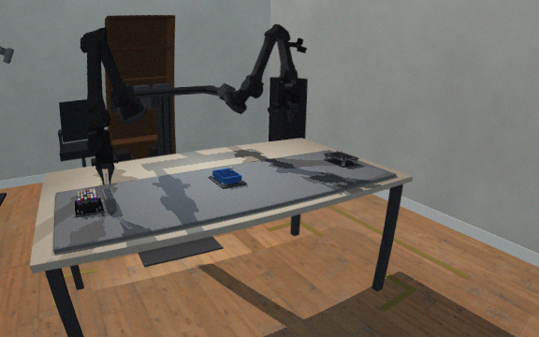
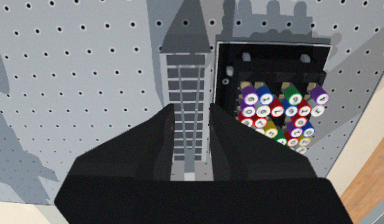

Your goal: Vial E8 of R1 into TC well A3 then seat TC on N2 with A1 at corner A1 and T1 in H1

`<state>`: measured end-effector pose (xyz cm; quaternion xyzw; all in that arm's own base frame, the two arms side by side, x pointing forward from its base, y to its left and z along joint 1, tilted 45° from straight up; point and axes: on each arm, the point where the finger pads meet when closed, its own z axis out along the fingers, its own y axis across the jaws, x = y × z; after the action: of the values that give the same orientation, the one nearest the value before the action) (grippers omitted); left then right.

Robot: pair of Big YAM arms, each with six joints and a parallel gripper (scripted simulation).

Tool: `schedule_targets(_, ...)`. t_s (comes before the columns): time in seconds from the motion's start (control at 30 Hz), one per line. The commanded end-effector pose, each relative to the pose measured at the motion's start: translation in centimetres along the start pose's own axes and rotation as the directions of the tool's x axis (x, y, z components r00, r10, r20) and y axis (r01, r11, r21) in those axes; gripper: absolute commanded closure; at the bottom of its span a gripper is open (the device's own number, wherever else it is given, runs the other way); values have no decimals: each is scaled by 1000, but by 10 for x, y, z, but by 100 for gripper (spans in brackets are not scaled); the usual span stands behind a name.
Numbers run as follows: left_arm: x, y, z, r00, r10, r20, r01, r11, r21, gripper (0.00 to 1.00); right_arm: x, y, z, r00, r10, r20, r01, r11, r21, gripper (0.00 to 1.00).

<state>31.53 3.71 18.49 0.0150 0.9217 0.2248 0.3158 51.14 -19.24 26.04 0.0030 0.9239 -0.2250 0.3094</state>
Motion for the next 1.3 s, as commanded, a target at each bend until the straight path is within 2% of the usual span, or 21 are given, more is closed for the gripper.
schedule_targets(0.0,-8,2,-5,1000,3,15,-3,1000,1,0,-6,4,-19,1000,3,18,-3,1000,-4,76)
schedule_targets(0.67,-8,2,-5,1000,3,15,-3,1000,1,0,-8,2,-51,1000,5,23,-4,1000,-2,76)
schedule_targets(1.27,-8,2,-5,1000,3,15,-3,1000,1,0,-21,-6,-86,999,14,53,-14,1000,8,76)
